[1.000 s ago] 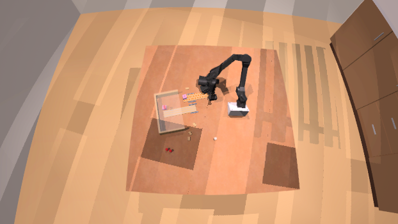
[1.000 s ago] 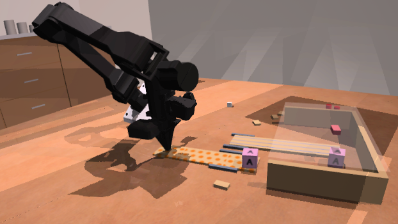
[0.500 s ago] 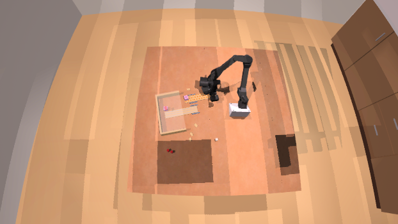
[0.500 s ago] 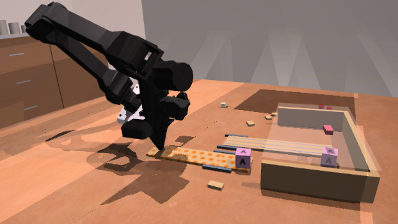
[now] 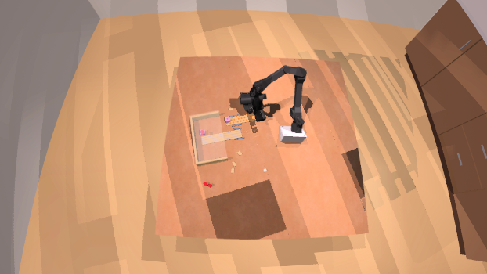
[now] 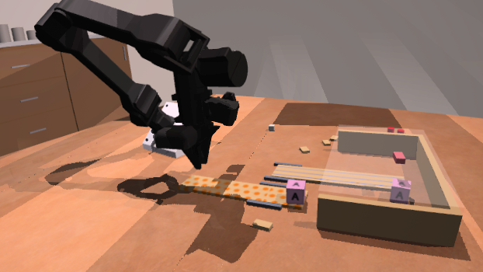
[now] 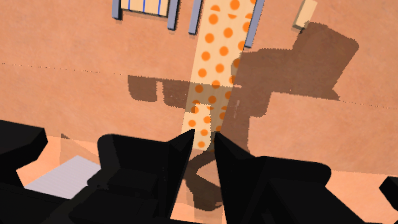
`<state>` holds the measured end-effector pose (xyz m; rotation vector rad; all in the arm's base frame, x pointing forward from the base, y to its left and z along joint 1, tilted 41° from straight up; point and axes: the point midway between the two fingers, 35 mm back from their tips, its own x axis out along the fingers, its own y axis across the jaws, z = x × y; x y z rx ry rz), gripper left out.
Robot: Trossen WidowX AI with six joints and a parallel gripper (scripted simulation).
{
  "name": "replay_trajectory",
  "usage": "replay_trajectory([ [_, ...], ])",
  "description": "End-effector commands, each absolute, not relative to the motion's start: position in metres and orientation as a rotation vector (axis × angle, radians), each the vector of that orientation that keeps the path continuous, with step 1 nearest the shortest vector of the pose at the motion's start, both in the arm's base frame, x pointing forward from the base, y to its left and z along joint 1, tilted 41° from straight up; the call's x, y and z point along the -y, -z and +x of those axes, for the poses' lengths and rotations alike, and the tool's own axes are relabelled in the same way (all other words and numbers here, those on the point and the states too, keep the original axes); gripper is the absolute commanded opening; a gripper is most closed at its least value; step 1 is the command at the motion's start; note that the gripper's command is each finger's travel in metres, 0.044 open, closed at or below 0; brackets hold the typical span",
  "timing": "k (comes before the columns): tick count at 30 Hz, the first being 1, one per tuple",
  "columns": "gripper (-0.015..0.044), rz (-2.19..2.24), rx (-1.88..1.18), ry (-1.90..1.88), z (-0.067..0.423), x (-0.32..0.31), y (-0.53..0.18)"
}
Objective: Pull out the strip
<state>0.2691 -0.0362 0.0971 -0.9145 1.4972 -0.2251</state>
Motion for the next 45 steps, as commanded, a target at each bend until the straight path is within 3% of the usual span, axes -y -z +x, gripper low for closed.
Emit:
replay_trajectory([
  [1, 0.021, -0.952, -1.517, 0.19, 0.283, 0.031, -0.096],
  [10, 0.044, -0.951, -1.516, 0.19, 0.313, 0.02, -0.099],
  [45, 0.044, -0.947, -1.51, 0.191, 0.425, -0.027, -0.098],
])
